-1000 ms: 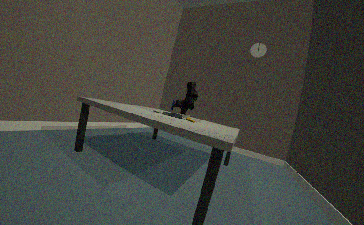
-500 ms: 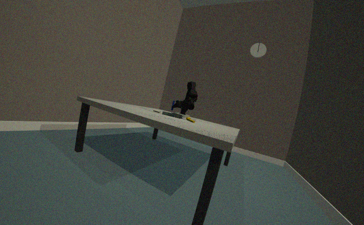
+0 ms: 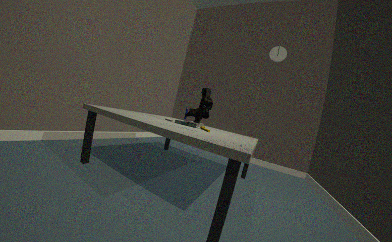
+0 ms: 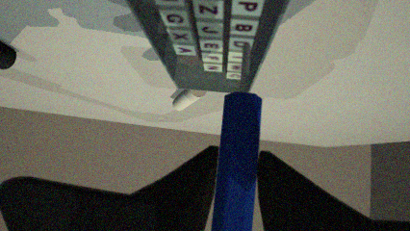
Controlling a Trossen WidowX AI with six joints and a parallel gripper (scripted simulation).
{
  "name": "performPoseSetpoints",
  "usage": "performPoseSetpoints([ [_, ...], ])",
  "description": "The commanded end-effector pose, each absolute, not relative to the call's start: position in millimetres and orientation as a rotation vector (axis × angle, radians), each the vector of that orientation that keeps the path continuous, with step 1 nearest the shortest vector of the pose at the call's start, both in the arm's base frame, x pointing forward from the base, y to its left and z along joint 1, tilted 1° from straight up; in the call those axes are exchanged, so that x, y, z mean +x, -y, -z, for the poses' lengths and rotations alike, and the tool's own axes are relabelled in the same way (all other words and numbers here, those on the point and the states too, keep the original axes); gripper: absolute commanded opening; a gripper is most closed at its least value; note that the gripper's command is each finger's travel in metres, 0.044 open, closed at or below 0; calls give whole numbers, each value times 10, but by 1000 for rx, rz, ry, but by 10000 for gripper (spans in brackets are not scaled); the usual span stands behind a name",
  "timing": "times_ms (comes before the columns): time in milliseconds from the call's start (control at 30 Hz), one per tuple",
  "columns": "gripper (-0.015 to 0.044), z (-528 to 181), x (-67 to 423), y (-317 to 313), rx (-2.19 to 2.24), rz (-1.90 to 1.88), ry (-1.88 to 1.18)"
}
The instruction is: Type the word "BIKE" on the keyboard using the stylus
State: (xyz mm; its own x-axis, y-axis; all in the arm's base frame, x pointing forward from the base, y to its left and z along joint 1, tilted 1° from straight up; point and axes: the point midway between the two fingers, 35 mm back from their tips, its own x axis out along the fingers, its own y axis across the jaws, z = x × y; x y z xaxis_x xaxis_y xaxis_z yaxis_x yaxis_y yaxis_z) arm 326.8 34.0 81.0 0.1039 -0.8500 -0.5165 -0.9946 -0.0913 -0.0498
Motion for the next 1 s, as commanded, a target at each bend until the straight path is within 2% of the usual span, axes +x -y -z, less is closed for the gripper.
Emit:
performPoseSetpoints([
  [0,81,-778,3272,-334,-2010,-504,-1802],
  [967,81,-676,3277,-336,-2010,-504,-1802],
])
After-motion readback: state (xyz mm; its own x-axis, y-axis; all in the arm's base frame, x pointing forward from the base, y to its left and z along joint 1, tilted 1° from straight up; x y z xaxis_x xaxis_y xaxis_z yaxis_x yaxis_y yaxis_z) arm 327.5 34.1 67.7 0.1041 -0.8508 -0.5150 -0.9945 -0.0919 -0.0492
